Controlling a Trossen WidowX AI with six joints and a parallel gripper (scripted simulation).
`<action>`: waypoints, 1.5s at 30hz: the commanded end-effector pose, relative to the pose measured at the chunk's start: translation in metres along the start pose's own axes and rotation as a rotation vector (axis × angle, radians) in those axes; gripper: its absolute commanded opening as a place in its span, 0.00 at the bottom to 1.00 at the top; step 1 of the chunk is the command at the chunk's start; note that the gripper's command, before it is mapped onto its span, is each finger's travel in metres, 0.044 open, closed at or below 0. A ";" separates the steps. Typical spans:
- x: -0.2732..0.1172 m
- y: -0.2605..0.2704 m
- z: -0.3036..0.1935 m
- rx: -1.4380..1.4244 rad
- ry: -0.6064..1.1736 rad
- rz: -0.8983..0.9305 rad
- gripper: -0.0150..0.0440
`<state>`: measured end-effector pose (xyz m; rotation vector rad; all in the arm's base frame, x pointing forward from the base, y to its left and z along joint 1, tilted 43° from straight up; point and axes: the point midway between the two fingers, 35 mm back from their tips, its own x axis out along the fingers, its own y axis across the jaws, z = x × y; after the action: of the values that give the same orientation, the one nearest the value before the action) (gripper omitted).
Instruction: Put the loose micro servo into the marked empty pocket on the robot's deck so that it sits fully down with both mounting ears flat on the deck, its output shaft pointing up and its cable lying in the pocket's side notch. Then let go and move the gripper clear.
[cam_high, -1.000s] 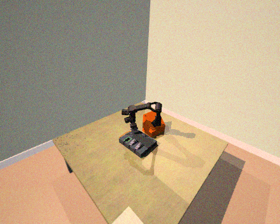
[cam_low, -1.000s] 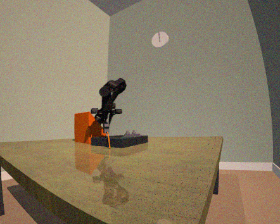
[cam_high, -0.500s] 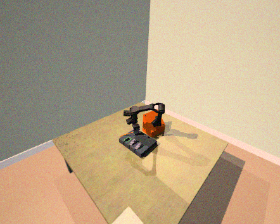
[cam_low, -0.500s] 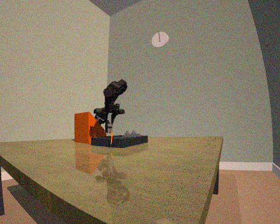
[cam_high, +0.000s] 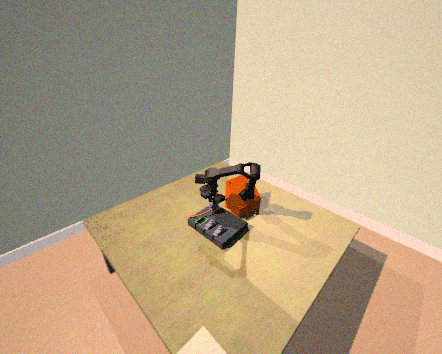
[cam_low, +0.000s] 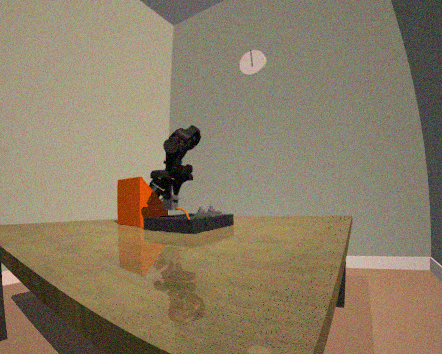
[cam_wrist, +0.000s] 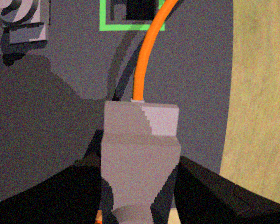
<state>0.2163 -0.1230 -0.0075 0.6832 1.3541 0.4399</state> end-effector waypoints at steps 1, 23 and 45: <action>-0.001 0.001 0.000 -0.068 -0.003 0.001 0.25; -0.002 0.006 0.069 -0.070 -0.005 0.001 0.25; 0.010 0.010 0.110 -0.072 -0.007 0.002 0.25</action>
<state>0.3262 -0.1336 0.0034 0.6176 1.3239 0.4873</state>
